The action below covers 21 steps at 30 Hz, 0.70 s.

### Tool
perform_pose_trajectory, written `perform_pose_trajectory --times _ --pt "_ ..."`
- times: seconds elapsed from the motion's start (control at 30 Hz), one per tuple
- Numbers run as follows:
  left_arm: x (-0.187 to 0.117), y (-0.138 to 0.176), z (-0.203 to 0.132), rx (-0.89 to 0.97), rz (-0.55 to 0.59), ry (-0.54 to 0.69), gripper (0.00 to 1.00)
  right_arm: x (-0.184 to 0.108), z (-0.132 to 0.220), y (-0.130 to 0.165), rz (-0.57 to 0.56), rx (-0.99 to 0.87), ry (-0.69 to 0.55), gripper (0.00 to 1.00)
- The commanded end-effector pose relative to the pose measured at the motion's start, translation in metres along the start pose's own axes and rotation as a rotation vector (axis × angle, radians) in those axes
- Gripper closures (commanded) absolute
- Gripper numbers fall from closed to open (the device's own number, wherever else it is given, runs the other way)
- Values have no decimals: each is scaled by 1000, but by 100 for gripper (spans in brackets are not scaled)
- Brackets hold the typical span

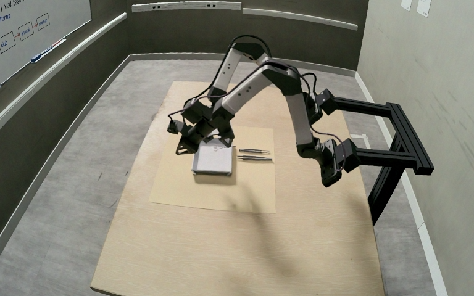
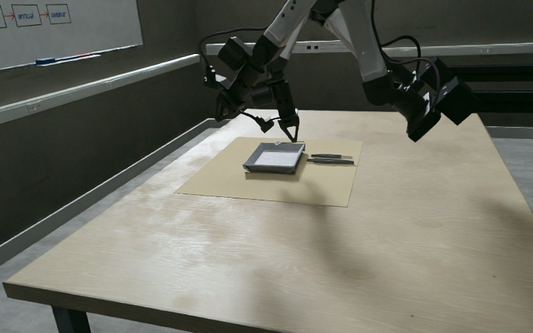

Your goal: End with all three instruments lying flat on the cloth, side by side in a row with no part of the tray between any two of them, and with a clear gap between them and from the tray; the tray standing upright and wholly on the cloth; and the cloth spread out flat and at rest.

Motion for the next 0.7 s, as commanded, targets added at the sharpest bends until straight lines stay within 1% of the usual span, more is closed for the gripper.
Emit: perform_pose_trajectory --times 0.0,0.07,0.13,0.17,0.2,0.23,0.5,0.53,0.57,0.6,0.67 --pt "-7 -24 3 -5 -72 -3 73 -14 8 6 -44 69 -12 94" --pt "-7 -24 3 -5 -72 -3 73 -15 12 13 -42 83 -16 94" --pt "-7 -24 3 -5 -72 -3 73 -15 12 13 -42 83 -16 94" --pt "-7 -24 3 -5 -72 -3 73 -10 15 19 -26 84 -10 94" --pt "-7 -24 3 -5 -72 -3 73 -18 16 20 -44 99 -23 94" --pt "-7 -24 3 -5 -72 -3 73 -18 17 26 -28 96 -20 94" --pt "-7 -24 3 -5 -72 -3 73 -23 33 56 -32 158 -43 94" --pt "-7 -24 3 -5 -72 -3 73 2 36 67 14 136 -1 94" --pt "-7 -24 3 -5 -72 -3 73 9 38 64 2 136 -14 94" --pt "-7 -24 3 -5 -72 -3 73 5 45 62 -15 128 -47 94" --pt "-7 -24 3 -5 -72 -3 73 8 50 65 -10 128 -63 94"
Point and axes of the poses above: on each arm, the point where the finger pads meet when closed, its own x axis out along the fingers, its own z axis across the jaws, y = z × x, the point moved 3 cm from there along -x, back along the fingers, and after that the axes turned 9 degrees about x, right-handed, at the moved point
